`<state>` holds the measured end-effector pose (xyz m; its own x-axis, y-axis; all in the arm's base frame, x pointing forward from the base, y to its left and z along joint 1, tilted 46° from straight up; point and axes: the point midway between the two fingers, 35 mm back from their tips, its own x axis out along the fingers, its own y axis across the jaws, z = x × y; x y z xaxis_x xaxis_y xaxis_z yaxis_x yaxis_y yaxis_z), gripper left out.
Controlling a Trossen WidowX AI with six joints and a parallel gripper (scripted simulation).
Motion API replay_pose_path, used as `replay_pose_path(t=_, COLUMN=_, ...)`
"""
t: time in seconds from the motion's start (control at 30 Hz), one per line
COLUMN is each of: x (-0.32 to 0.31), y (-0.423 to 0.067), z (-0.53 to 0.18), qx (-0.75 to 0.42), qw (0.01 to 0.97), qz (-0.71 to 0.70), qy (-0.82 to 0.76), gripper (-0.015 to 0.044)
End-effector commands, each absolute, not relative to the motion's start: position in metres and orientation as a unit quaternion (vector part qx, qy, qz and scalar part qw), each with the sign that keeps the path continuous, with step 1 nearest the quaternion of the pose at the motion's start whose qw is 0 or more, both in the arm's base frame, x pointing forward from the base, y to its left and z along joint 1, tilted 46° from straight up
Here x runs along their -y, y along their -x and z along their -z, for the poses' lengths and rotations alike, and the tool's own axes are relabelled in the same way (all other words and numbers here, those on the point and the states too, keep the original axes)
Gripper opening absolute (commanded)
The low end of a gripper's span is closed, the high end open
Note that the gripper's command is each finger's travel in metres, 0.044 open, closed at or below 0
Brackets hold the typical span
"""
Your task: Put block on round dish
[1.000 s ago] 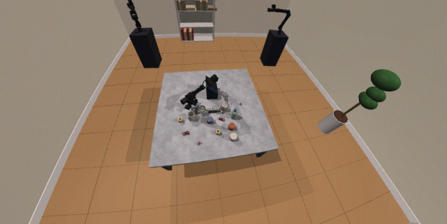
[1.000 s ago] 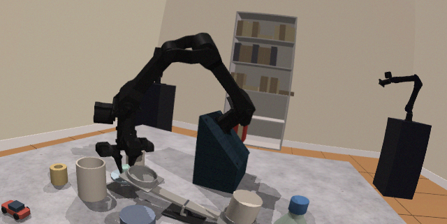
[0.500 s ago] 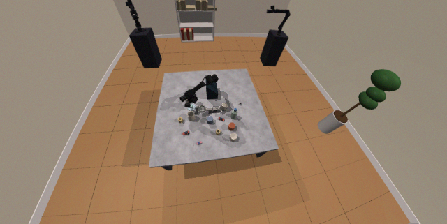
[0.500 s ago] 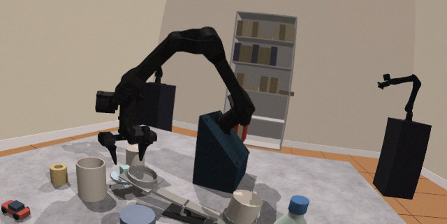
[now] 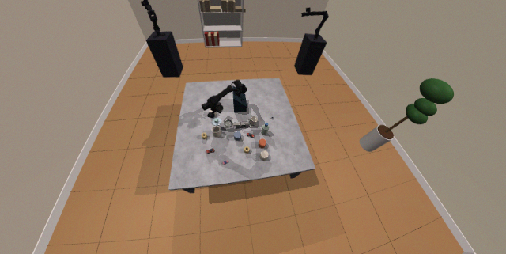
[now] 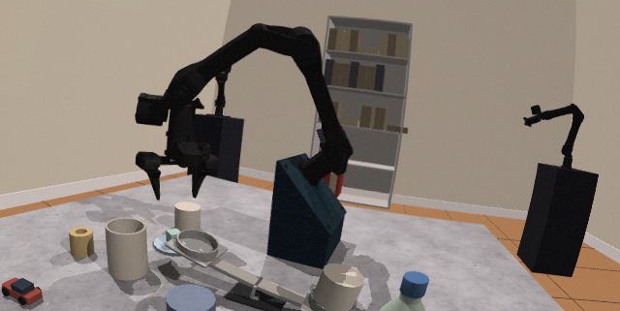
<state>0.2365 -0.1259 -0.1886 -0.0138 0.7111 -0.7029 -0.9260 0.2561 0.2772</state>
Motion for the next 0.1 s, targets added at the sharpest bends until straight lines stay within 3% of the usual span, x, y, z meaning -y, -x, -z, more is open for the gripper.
replay_pose_path(t=0.0, x=0.129, y=-0.2374, z=0.1867, qx=-0.392, qw=0.686, qz=-0.596, qy=0.142, gripper=0.044)
replay_pose_path(t=0.07, x=0.129, y=-0.2374, z=0.1867, qx=-0.392, qw=0.686, qz=-0.596, qy=0.142, gripper=0.044)
